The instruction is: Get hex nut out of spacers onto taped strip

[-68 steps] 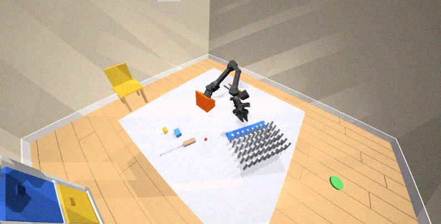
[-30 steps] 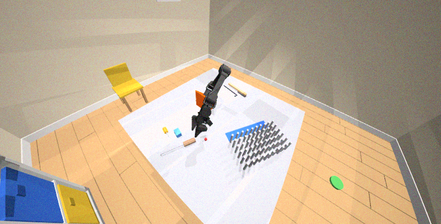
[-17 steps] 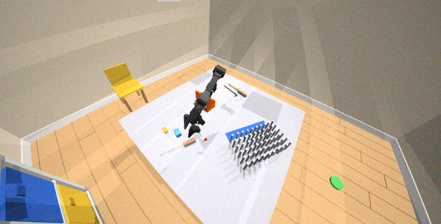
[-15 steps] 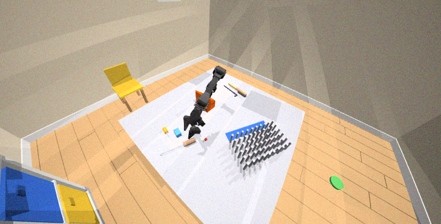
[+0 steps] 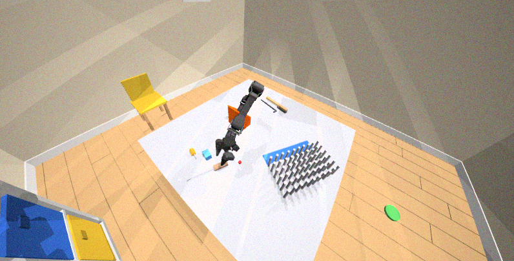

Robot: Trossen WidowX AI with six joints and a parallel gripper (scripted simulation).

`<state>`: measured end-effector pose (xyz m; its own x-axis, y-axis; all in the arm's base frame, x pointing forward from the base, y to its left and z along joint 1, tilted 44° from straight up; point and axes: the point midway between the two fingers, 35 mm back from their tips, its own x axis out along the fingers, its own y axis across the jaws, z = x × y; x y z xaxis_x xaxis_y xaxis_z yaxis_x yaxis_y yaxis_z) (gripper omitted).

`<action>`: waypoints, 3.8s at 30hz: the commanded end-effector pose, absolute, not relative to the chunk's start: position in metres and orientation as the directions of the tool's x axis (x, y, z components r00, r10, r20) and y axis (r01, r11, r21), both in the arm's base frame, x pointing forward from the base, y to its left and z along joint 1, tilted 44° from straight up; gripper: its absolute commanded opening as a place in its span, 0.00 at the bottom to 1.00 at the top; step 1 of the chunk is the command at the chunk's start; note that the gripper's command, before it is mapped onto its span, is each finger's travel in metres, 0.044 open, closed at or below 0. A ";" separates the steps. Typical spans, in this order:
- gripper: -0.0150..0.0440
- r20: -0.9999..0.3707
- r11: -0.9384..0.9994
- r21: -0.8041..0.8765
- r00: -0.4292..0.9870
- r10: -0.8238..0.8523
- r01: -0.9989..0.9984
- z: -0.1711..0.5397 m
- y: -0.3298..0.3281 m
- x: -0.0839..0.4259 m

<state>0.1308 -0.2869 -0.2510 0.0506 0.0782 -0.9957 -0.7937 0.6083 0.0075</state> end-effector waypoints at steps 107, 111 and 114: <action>0.25 -0.996 0.604 0.002 0.053 0.072 -0.797 -0.171 -0.350 0.117; 0.25 -0.995 0.582 -0.027 0.075 0.058 -0.813 -0.155 -0.348 0.132; 0.25 -0.994 0.560 -0.054 0.096 0.047 -0.827 -0.140 -0.345 0.145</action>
<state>0.1285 -0.3441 -0.1598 0.0675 0.0730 -0.9950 -0.8097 0.5868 -0.0119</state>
